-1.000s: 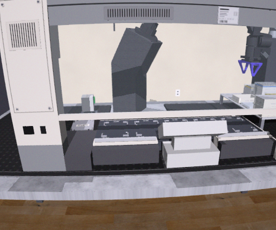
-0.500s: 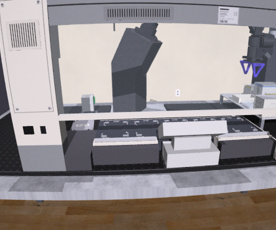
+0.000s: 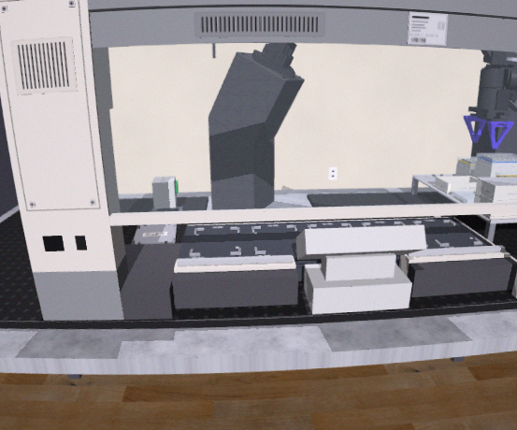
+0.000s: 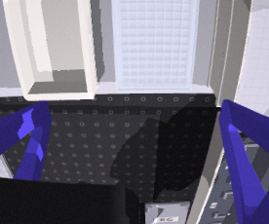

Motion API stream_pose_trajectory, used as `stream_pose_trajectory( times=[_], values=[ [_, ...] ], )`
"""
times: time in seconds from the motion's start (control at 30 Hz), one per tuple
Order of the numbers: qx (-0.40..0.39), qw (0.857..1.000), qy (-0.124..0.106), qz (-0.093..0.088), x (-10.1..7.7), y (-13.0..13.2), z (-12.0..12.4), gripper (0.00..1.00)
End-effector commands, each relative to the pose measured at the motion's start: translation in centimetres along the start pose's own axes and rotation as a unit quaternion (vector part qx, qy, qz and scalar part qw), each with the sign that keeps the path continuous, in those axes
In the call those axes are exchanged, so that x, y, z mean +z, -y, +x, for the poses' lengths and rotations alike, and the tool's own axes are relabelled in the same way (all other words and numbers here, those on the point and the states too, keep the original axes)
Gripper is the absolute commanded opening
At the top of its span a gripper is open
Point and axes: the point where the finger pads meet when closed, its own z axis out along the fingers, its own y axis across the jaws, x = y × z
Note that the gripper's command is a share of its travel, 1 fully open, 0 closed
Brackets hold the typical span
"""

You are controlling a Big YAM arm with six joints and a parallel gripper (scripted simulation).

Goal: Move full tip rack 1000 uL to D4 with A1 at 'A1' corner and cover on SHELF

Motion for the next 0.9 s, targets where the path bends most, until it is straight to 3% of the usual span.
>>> stream_pose_trajectory(
  times=[0.0, 0.87],
  values=[
    [-0.005, 1.000, 0.014, 0.010, -1.44, 3.15, -1.52, 1.00],
    [-0.005, 1.000, 0.015, 0.008, -1.35, 2.58, -1.16, 1.00]
  ],
)
